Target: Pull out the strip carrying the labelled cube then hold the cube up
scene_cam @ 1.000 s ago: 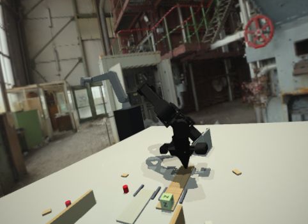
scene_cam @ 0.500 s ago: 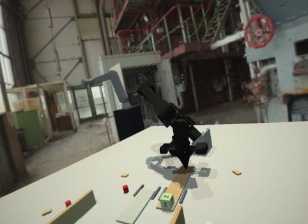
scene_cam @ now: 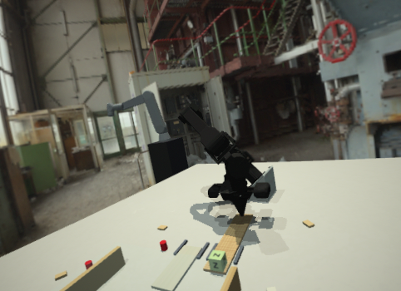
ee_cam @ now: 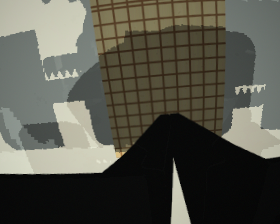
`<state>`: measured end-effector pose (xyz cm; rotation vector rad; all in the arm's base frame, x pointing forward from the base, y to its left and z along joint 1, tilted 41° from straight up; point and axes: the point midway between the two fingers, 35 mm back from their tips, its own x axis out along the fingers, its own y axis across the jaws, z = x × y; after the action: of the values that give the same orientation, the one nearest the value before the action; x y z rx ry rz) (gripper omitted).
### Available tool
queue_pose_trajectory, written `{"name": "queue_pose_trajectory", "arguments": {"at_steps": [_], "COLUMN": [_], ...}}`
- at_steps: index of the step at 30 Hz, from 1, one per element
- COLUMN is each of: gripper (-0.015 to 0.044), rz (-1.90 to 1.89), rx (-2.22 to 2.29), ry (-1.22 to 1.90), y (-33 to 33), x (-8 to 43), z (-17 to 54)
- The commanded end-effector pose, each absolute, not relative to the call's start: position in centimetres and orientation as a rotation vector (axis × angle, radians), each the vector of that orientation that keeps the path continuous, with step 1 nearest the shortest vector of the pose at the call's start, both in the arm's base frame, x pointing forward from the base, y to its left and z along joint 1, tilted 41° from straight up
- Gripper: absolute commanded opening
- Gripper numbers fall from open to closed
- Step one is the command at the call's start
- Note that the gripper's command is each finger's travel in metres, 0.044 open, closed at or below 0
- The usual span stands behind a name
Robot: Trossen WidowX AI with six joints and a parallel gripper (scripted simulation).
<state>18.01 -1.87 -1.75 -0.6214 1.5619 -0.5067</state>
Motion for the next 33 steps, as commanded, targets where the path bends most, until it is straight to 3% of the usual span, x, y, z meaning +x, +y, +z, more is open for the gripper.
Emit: {"name": "queue_pose_trajectory", "arguments": {"at_steps": [1,6,23,33], "gripper": [0.0000,0.0000,0.0440,0.0440], "rz": [-0.503,-0.504,-0.484,-0.484], "rx": [-0.607,-0.607,-0.626,-0.625], "ry": [1.562,1.564,1.568,1.566], "y": [0.4,0.5,1.5,2.2], "x": [18.6,18.6,25.5,29.2], "z": [0.5,0.7,0.5,0.6]}}
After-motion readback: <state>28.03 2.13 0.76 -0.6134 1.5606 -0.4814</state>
